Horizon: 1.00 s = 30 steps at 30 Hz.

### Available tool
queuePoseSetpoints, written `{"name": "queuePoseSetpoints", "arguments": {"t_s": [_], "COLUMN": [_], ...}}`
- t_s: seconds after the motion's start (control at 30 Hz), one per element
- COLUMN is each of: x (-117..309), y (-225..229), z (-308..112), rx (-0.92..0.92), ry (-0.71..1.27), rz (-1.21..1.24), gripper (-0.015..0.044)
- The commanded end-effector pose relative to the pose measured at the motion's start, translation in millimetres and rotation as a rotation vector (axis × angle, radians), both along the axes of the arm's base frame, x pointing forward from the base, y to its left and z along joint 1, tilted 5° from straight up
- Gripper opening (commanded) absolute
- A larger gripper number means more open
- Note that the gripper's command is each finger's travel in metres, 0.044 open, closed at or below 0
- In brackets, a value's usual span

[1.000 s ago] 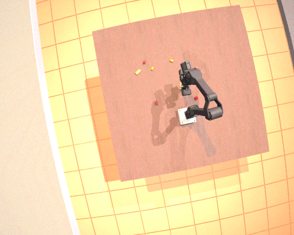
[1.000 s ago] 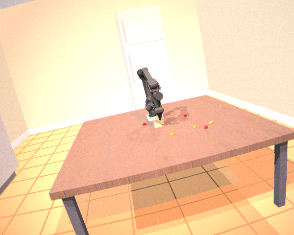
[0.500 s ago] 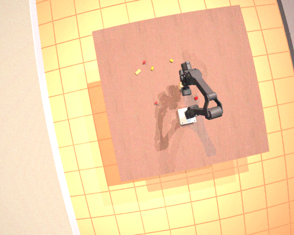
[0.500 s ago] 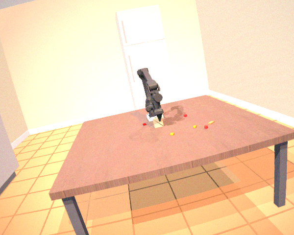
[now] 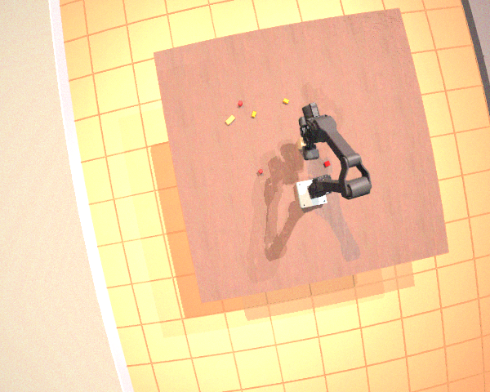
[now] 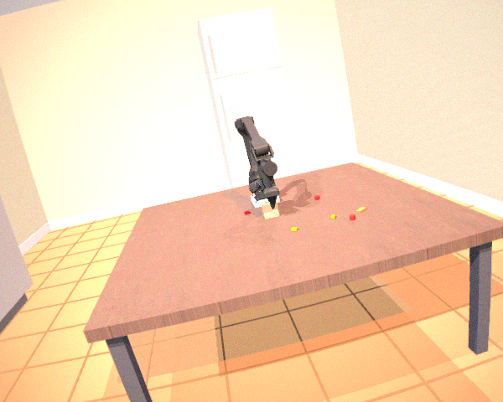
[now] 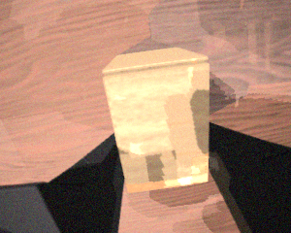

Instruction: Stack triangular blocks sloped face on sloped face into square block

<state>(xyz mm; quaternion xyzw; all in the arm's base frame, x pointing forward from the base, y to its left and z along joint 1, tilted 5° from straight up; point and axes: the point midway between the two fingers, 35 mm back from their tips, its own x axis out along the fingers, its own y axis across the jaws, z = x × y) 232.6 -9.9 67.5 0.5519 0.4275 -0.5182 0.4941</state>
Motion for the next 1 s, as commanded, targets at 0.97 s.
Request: {"name": "queuePoseSetpoints", "arguments": {"t_s": [0.97], "x": [0.0], "y": [-0.7], "z": [-1.7], "rx": [0.000], "ry": [0.000], "rz": [0.001], "gripper": [0.0079]}}
